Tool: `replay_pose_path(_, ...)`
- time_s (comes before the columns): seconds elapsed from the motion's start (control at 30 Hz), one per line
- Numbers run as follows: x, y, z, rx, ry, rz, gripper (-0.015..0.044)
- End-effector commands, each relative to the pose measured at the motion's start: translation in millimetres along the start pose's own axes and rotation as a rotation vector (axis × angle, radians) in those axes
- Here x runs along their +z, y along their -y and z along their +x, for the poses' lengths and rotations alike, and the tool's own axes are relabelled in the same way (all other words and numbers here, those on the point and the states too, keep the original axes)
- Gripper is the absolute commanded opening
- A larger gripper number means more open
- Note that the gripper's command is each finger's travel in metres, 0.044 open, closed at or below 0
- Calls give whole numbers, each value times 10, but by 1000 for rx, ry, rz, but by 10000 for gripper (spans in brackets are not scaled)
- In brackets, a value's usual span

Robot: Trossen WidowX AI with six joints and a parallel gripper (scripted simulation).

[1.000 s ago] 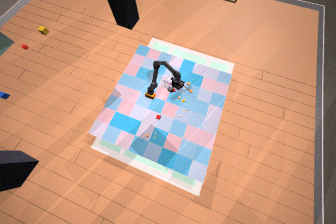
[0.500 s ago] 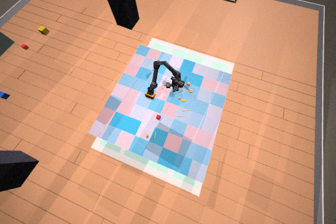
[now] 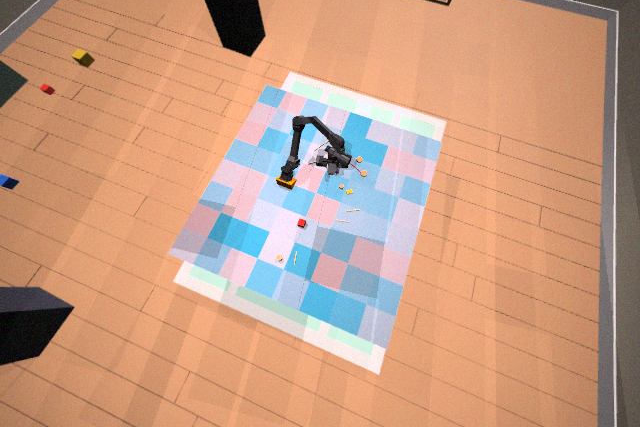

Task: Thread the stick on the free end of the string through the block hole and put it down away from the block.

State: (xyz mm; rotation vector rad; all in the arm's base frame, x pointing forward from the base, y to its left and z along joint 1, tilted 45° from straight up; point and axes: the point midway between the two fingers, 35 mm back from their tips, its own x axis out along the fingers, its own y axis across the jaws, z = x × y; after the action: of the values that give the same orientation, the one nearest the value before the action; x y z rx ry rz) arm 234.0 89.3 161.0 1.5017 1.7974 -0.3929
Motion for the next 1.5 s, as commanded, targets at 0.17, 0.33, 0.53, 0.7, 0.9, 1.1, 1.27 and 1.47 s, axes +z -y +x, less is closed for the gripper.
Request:
replay_pose_path(0.17,5,6,0,-4,3,7,235)
replay_pose_path(0.33,6,5,8,-4,3,7,235)
replay_pose_path(0.53,12,-1,87,-4,5,7,235)
replay_pose_path(0.7,16,-5,169,-4,6,7,235)
replay_pose_path(0.9,18,-8,268,-4,6,7,235)
replay_pose_path(1.1,16,-8,365,-4,6,6,235)
replay_pose_path(1.27,13,-5,446,-3,5,6,235)
replay_pose_path(1.47,6,2,542,-3,3,6,235)
